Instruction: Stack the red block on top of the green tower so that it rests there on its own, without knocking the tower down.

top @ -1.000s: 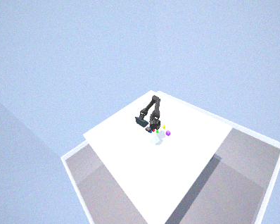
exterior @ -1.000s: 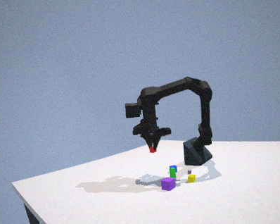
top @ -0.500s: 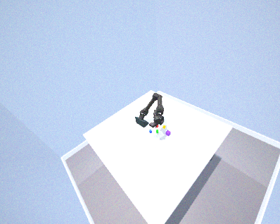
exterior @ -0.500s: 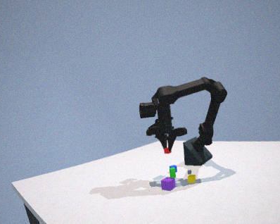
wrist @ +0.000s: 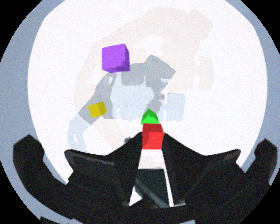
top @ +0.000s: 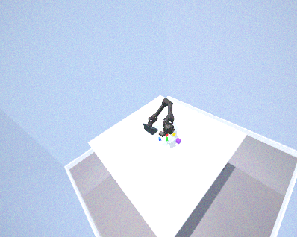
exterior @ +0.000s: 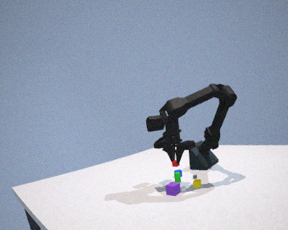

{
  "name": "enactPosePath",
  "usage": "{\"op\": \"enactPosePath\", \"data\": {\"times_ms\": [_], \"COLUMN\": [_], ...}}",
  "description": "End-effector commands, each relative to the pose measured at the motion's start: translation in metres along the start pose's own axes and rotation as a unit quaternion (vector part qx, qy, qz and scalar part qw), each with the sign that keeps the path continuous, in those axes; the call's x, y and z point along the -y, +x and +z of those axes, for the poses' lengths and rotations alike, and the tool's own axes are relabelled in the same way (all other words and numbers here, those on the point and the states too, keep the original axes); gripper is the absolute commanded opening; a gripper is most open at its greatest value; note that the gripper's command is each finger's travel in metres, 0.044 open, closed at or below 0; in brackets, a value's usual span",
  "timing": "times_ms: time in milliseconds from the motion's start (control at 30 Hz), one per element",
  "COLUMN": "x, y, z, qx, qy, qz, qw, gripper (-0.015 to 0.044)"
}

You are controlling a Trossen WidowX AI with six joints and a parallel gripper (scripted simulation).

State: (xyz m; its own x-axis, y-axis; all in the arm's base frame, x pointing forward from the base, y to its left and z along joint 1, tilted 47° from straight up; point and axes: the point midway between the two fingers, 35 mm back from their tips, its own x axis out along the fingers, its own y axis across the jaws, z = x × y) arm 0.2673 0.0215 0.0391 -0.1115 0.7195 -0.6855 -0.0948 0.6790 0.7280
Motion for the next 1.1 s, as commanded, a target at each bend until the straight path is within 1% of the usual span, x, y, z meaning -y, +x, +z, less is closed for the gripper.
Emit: {"op": "enactPosePath", "data": {"times_ms": [0,267,1067], "x": [0.0,-0.001,-0.001], "y": [0.007,0.034,0.035], "z": [-0.002,-0.002,-0.002], "qx": [0.001,0.001,0.001], "qy": [0.004,0.004,0.004], "qz": [0.002,0.002,0.002], "qw": [1.0,1.0,1.0], "gripper": [0.0,0.0,0.0]}}
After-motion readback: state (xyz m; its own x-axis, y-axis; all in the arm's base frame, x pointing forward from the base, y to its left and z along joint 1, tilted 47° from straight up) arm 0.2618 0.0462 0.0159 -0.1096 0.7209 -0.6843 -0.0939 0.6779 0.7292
